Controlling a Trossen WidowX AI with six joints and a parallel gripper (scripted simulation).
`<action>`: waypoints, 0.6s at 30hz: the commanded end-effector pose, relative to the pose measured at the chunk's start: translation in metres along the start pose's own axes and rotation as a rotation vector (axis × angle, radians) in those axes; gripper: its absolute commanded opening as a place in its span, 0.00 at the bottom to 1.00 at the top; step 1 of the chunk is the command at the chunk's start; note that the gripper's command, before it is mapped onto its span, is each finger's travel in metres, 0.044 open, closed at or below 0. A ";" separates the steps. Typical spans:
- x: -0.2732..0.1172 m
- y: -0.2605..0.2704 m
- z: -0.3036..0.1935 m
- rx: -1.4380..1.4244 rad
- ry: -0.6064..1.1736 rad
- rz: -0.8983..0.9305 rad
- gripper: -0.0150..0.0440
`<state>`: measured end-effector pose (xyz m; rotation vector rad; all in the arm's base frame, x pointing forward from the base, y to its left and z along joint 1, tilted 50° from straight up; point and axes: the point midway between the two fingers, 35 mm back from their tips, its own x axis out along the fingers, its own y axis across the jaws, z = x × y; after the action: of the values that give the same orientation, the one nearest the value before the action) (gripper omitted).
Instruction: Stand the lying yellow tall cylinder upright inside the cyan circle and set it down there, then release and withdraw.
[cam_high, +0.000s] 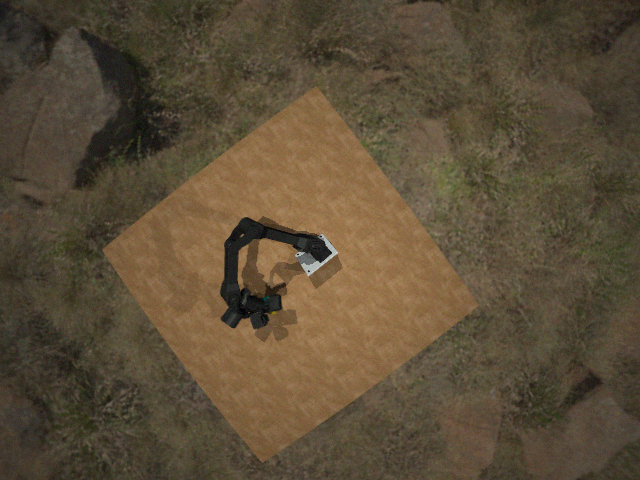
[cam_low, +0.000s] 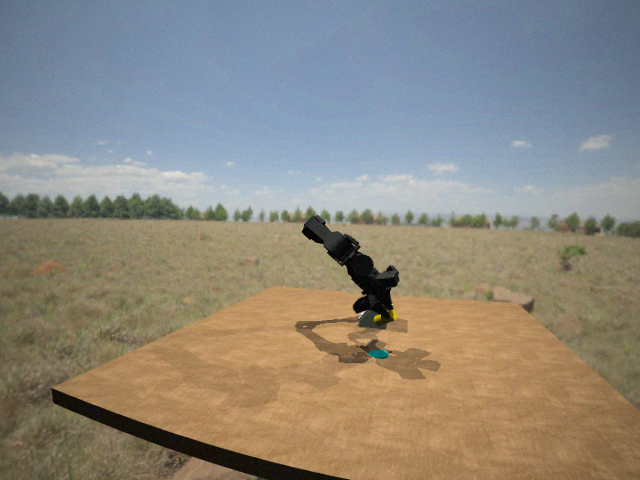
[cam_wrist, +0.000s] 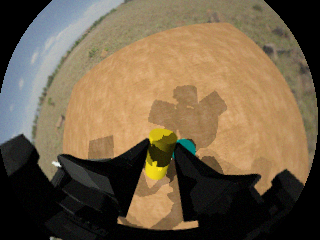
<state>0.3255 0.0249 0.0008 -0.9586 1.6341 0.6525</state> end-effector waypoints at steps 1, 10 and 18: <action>0.002 0.002 -0.001 -0.008 -0.031 0.014 0.43; 0.003 0.002 -0.001 -0.014 -0.096 0.029 0.43; 0.003 0.001 -0.001 -0.022 -0.154 0.038 0.43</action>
<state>0.3254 0.0239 -0.0006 -0.8860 1.5342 0.7310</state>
